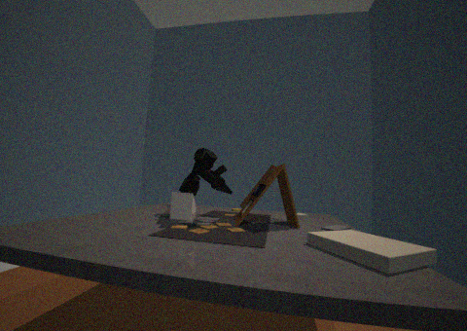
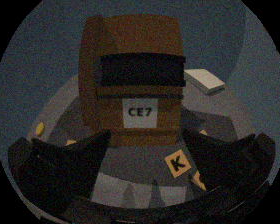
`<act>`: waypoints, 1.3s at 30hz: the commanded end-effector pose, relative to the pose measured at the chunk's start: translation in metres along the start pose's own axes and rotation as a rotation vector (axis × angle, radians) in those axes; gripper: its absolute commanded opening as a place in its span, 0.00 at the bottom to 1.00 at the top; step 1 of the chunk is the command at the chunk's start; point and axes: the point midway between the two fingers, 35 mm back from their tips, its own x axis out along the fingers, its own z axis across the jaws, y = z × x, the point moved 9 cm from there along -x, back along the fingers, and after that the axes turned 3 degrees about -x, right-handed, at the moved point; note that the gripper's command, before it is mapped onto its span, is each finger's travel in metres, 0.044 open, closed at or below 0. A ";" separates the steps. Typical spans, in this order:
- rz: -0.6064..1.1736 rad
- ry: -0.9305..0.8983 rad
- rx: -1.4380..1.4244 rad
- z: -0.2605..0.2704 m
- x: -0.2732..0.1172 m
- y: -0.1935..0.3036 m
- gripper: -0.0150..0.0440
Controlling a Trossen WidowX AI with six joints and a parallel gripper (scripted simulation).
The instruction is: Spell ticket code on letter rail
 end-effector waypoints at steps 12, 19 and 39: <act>0.021 0.000 -0.512 0.000 -0.018 -0.034 1.00; 0.033 -0.018 -0.989 0.012 -0.041 -0.068 1.00; 0.015 -0.051 -1.566 0.043 -0.074 -0.108 1.00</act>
